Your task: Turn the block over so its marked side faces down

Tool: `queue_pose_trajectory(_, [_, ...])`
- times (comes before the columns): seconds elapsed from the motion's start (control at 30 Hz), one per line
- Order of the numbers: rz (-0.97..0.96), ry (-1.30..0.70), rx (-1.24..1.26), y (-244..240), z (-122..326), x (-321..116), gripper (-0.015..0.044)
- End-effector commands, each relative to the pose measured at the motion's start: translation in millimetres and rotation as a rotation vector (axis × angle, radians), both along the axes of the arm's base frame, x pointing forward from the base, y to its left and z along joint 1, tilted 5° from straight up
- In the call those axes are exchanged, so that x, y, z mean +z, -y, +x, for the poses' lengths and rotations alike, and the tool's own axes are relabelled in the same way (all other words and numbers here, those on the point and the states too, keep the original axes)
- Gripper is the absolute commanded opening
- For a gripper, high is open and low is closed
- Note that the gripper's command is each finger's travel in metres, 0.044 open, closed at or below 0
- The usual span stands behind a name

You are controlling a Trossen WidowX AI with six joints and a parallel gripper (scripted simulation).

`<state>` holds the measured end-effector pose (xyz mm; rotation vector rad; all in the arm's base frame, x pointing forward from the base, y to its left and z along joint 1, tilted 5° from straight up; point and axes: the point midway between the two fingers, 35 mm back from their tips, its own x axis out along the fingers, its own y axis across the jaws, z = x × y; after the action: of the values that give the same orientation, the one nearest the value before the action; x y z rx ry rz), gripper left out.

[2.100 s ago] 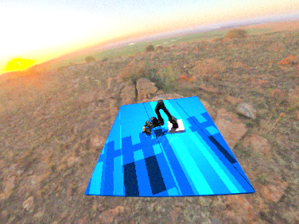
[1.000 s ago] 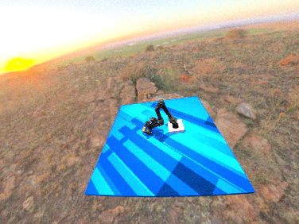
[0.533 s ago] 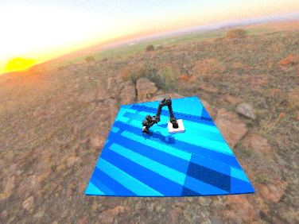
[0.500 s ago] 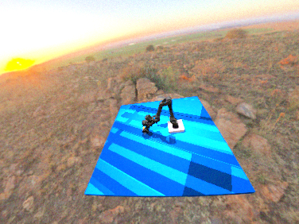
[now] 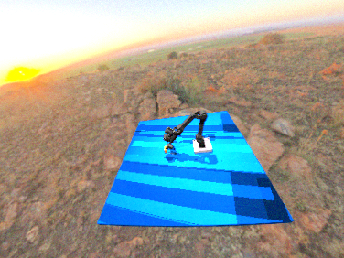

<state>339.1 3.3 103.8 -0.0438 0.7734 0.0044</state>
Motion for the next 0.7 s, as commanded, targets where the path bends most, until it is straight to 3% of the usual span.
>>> queue_pose_trajectory(0.0, [-0.001, -0.029, -0.01, 1, -7, 4, 0.044])
queue_pose_trajectory(0.13, [-0.001, -0.077, -0.012, 1, -1, 7, 0.044])
queue_pose_trajectory(0.67, [-0.008, -0.604, -0.032, 0, 30, 38, 0.044])
